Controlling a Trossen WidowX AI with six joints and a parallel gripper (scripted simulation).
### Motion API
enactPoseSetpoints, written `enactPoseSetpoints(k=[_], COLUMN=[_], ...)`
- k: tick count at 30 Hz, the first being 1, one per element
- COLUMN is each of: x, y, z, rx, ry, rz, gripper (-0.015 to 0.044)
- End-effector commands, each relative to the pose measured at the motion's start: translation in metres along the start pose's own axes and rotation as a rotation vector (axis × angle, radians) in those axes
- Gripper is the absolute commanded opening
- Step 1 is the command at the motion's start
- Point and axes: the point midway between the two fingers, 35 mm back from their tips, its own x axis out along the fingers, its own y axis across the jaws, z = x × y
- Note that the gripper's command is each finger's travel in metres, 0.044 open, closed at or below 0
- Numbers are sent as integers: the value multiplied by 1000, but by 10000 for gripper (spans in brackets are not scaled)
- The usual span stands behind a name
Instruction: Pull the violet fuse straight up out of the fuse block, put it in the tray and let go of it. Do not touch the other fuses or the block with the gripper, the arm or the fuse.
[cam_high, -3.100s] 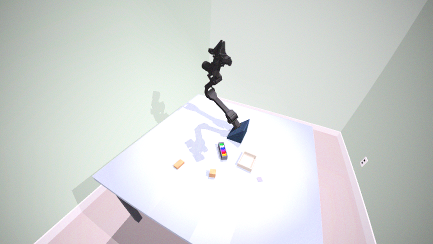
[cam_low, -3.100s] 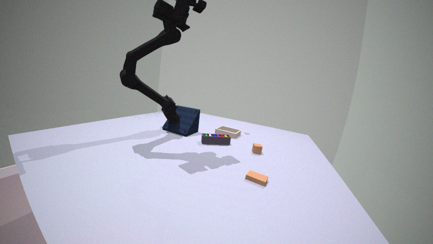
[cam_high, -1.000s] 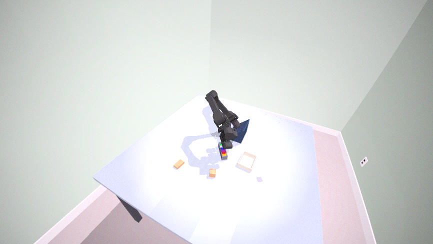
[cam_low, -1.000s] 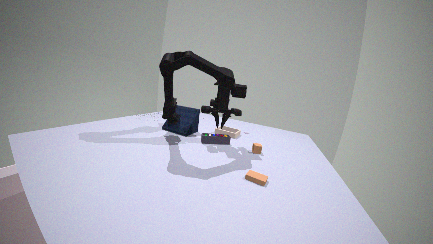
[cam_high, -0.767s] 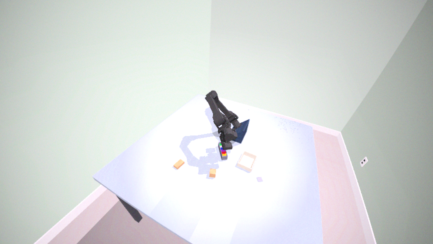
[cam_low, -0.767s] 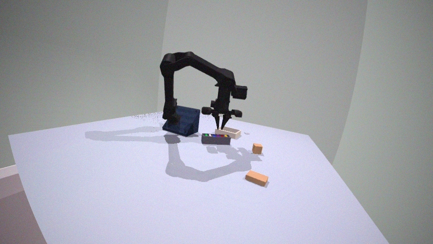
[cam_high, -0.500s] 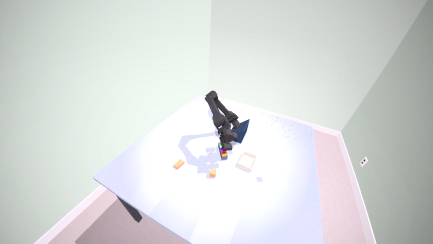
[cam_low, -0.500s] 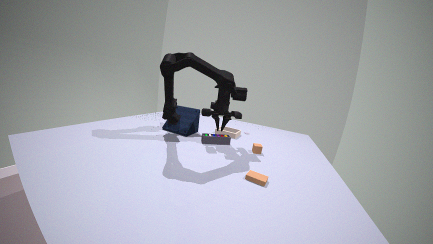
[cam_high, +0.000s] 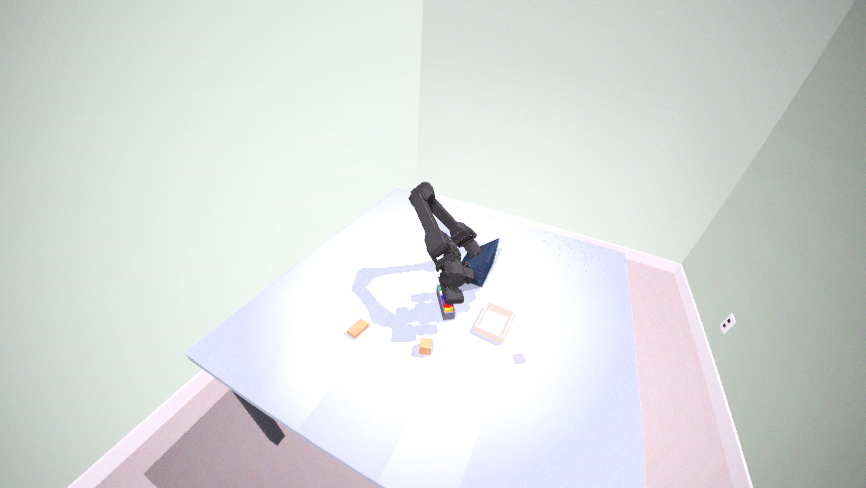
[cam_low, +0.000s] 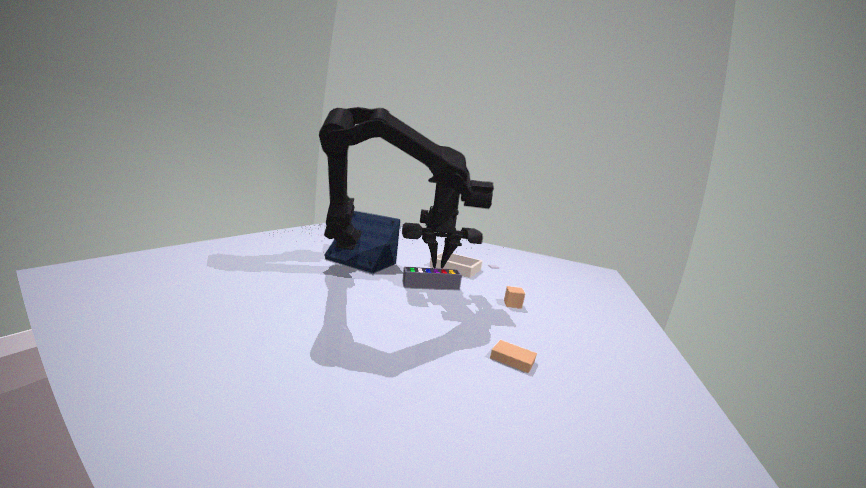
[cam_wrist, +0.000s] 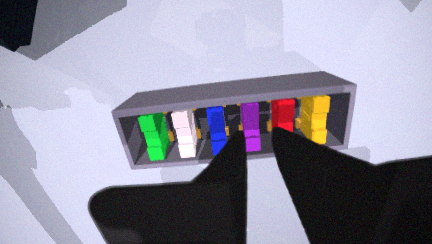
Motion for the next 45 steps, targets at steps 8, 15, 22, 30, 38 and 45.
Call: enactPoseSetpoints(k=[8,15,22,30,38,45], x=[5,9,15,13,13,13], y=[2,2,2,1,1,1], z=[0,0,0,0,0,0], rx=[-5,-5,-5,0,0,0], ry=[2,2,2,0,0,0], rz=[5,5,5,3,3,3], gripper=[74,74,74,67,14,0])
